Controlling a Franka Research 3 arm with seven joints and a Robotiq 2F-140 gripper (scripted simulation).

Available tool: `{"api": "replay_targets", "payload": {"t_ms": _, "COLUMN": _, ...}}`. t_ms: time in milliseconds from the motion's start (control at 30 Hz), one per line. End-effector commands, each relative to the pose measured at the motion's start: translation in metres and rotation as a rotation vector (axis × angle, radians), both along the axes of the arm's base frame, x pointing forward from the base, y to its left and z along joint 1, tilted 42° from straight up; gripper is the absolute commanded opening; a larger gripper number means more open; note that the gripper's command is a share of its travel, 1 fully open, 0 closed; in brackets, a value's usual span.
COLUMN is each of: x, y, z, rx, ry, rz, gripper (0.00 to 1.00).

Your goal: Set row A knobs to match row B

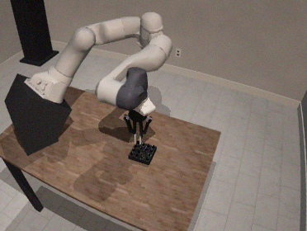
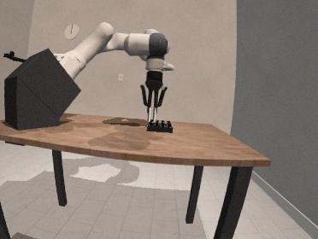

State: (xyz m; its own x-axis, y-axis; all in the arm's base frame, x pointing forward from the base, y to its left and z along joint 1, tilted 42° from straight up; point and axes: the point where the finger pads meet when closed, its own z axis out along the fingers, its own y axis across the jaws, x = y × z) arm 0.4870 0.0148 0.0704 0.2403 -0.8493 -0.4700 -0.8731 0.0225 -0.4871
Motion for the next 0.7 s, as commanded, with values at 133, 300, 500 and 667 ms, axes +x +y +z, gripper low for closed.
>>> {"api": "replay_targets", "payload": {"t_ms": 133, "x": 0.0008, "y": -0.0001, "z": -0.0013, "rx": -0.004, "ry": -0.002, "rz": 0.003, "gripper": 0.12}}
{"api": "replay_targets", "payload": {"t_ms": 300, "x": 0.0008, "y": -0.0001, "z": -0.0013, "rx": -0.004, "ry": -0.002, "rz": 0.003, "gripper": 0.05}}
{"api": "replay_targets", "payload": {"t_ms": 500, "x": 0.0008, "y": -0.0001, "z": -0.0013, "rx": -0.004, "ry": -0.002, "rz": 0.003, "gripper": 0.05}}
{"api": "replay_targets", "payload": {"t_ms": 667, "x": 0.0008, "y": -0.0001, "z": -0.0013, "rx": -0.004, "ry": -0.002, "rz": 0.003, "gripper": 0.05}}
